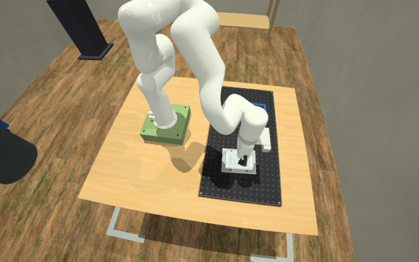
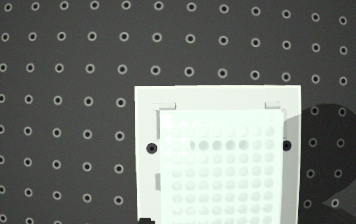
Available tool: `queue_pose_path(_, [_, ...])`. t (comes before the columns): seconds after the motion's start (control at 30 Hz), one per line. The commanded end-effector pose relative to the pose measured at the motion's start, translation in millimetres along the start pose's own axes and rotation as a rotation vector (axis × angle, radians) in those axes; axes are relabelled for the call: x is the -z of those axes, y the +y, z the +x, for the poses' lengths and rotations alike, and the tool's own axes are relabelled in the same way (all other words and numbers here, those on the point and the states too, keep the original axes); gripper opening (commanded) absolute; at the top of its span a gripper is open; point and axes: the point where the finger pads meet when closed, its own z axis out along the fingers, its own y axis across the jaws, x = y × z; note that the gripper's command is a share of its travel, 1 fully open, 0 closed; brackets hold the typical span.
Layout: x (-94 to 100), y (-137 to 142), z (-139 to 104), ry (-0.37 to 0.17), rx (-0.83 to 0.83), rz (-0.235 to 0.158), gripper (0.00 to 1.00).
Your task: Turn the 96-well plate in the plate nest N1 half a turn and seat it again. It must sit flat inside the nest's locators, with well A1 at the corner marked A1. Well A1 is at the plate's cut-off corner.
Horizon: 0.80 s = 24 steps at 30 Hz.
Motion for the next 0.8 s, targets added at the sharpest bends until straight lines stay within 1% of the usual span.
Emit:
queue_pose_path(0.0, [13.0, 0.6, 1.1, 0.004, 0.000, 0.001, 1.00])
queue_pose_path(0.13, [22.6, 0.6, 1.1, 0.004, 0.000, 0.001, 1.00])
queue_pose_path(0.77, [22.6, 0.6, 1.1, 0.004, 0.000, 0.001, 1.00])
